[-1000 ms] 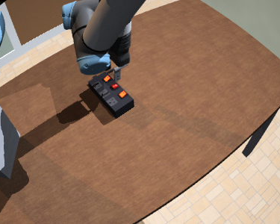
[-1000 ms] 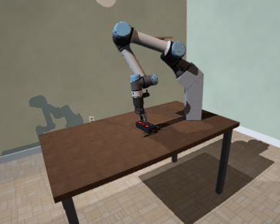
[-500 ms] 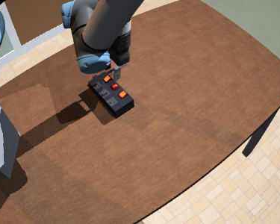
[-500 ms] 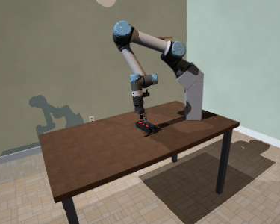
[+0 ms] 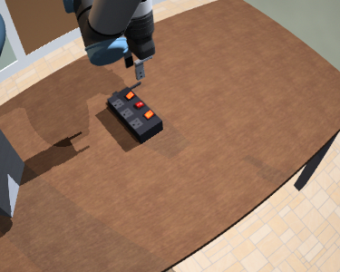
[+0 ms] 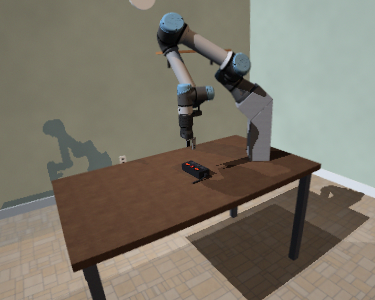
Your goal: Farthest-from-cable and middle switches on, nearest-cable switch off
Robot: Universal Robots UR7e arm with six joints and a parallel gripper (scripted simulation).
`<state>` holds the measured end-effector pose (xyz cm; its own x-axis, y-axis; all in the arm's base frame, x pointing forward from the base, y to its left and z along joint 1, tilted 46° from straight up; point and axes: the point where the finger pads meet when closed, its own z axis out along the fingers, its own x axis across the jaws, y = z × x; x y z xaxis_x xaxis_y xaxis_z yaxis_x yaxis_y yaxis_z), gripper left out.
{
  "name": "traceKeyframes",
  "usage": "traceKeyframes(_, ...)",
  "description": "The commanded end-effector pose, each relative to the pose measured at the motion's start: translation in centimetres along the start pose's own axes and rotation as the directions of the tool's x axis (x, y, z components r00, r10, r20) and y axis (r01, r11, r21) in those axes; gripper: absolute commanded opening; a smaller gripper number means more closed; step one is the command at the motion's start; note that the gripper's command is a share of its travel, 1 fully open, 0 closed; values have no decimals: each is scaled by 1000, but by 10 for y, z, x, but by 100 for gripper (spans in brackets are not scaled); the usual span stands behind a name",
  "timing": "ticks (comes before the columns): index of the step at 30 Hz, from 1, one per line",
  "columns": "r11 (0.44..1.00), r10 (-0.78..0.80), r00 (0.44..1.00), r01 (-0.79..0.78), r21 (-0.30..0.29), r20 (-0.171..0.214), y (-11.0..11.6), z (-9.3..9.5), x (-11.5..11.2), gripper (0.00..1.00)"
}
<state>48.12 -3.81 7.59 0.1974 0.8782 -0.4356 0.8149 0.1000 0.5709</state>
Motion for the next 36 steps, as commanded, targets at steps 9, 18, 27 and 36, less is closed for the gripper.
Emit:
traceKeyframes(9,1000,1,1000,-1,1,2,0,-2,0,100)
traceKeyframes(18,1000,16,1000,-16,1,2,0,-1,0,100)
traceKeyframes(27,984,177,984,-177,3,2,-3,7,0,100)
traceKeyframes(36,904,427,904,-427,4,3,-7,20,0,100)
